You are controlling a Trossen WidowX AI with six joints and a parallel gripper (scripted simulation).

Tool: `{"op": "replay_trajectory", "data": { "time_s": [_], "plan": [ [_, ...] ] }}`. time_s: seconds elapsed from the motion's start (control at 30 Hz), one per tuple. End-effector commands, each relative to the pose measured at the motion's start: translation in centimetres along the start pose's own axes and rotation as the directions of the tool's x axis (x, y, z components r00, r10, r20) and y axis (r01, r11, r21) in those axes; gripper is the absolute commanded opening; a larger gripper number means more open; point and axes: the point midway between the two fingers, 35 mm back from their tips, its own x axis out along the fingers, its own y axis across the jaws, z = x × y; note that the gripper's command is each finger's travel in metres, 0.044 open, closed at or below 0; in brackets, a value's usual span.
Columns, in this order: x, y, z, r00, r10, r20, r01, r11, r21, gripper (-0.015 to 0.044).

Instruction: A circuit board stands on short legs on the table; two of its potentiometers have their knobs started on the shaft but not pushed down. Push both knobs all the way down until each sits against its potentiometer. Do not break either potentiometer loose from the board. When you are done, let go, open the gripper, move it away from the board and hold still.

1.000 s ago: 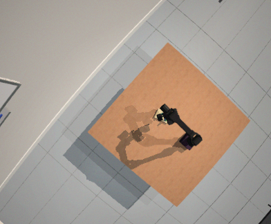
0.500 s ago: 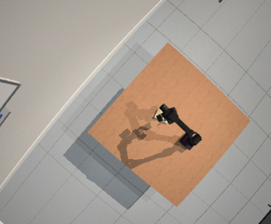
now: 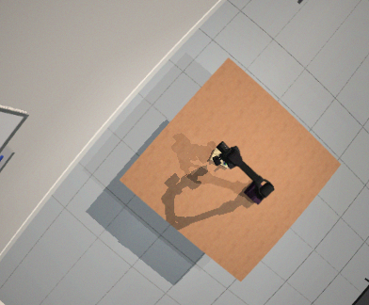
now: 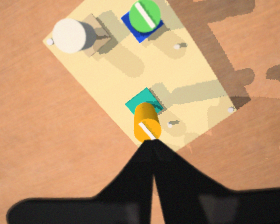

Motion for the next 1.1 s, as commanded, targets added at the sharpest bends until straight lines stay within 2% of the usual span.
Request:
{"op": "replay_trajectory", "data": {
  "time_s": [0.0, 1.07],
  "plan": [
    [0.98, 0.11, 0.1, 1.0, 0.006, 0.005, -0.006, 1.0, -0.001, 0.0],
    [1.6, 0.12, 0.11, 1.0, 0.006, 0.005, -0.006, 1.0, -0.001, 0.0]
  ]
}}
